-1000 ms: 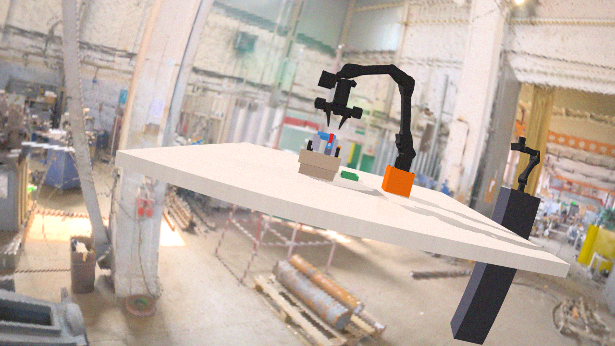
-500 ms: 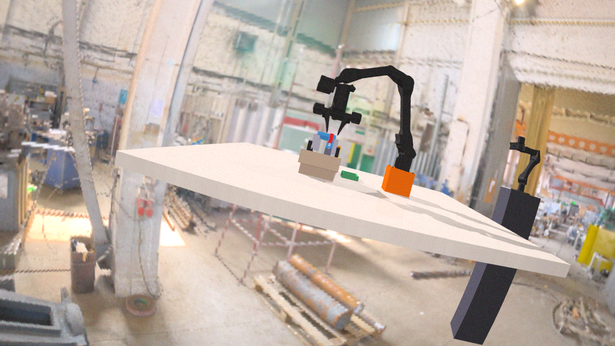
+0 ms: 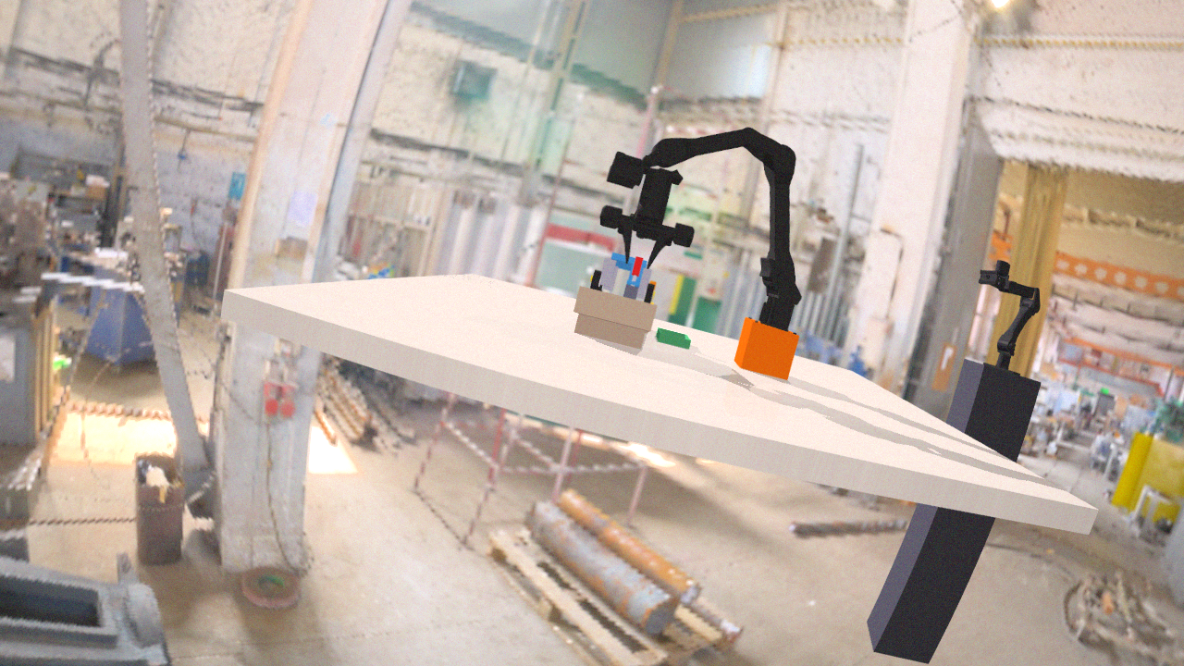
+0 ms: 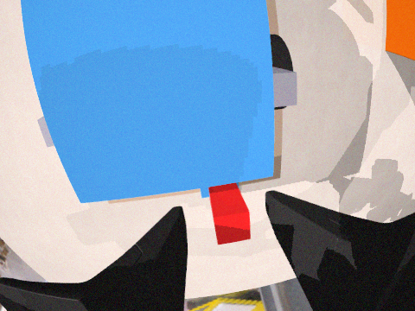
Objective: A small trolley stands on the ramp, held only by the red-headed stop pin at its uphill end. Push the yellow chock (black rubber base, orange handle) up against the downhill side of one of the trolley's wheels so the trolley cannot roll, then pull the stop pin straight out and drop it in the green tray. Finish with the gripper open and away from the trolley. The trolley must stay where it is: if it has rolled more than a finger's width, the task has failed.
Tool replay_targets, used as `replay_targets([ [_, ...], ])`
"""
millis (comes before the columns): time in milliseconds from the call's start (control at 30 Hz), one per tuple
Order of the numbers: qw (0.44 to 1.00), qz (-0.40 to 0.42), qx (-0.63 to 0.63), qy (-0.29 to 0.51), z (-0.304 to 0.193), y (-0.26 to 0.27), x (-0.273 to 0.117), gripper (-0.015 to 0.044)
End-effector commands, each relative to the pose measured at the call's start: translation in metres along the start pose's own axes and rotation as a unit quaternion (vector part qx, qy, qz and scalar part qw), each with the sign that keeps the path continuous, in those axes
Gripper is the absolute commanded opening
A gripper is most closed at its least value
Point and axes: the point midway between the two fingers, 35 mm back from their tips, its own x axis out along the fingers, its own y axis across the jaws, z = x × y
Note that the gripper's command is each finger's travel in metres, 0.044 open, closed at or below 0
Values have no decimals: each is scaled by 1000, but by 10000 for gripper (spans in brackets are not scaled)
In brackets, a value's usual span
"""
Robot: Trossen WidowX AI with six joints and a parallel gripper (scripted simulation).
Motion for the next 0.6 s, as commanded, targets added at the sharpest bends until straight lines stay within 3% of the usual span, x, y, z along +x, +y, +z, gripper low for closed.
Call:
replay_targets([
  [0, 1000, -1, 2, 2, -1, 0, 6, 190],
  [433, 1000, -1, 2, 3, -1, -1, 25, 190],
  [567, 1000, 0, 0, 1, -1, -1, 22, 85],
])
